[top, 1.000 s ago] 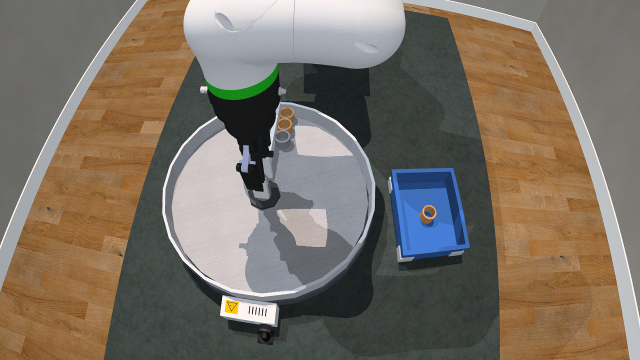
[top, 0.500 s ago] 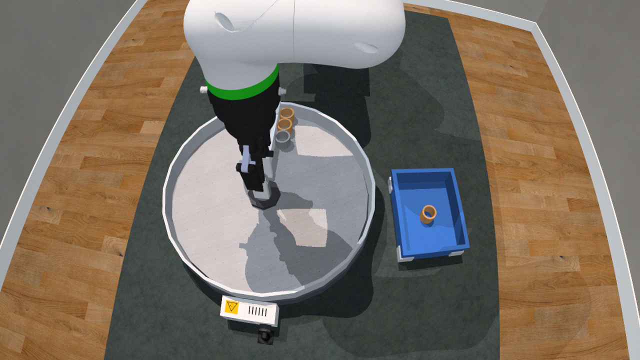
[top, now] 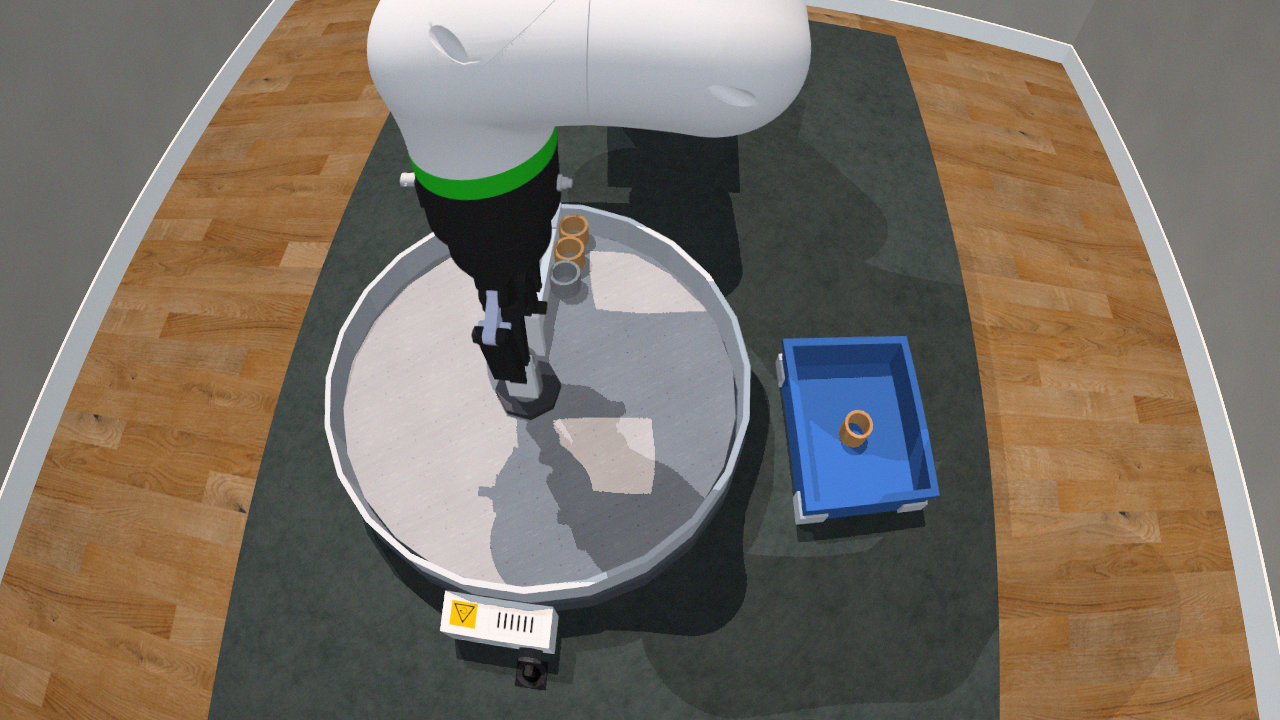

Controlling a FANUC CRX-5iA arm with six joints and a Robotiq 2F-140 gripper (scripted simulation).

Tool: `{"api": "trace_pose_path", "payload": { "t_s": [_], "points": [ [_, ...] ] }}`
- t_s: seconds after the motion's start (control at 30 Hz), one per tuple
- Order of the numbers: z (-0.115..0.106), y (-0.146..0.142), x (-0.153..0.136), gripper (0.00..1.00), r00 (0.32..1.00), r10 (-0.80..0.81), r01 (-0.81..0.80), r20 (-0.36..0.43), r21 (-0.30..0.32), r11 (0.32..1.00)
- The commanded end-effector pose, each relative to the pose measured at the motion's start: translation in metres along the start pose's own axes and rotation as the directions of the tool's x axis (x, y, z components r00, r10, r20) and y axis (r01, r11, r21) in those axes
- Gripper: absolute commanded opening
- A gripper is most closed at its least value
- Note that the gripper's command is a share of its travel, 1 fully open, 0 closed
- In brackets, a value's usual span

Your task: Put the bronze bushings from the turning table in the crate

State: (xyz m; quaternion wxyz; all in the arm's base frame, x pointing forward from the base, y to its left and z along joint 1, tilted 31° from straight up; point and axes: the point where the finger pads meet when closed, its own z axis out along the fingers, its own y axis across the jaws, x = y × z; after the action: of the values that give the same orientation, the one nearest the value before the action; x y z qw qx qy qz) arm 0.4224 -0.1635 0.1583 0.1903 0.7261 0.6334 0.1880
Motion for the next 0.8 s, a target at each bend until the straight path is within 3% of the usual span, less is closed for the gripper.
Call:
{"api": "trace_pose_path", "payload": {
  "t_s": [0.0, 0.3, 0.57, 0.77],
  "points": [
    [0.000, 0.000, 0.000, 0.24, 1.000, 0.000, 0.000, 0.000, 0.000, 1.000],
    [-0.009, 0.000, 0.000, 0.24, 1.000, 0.000, 0.000, 0.000, 0.000, 1.000],
    [-0.042, 0.000, 0.000, 0.24, 1.000, 0.000, 0.000, 0.000, 0.000, 1.000],
    [-0.046, 0.000, 0.000, 0.24, 1.000, 0.000, 0.000, 0.000, 0.000, 1.000]
  ]
}}
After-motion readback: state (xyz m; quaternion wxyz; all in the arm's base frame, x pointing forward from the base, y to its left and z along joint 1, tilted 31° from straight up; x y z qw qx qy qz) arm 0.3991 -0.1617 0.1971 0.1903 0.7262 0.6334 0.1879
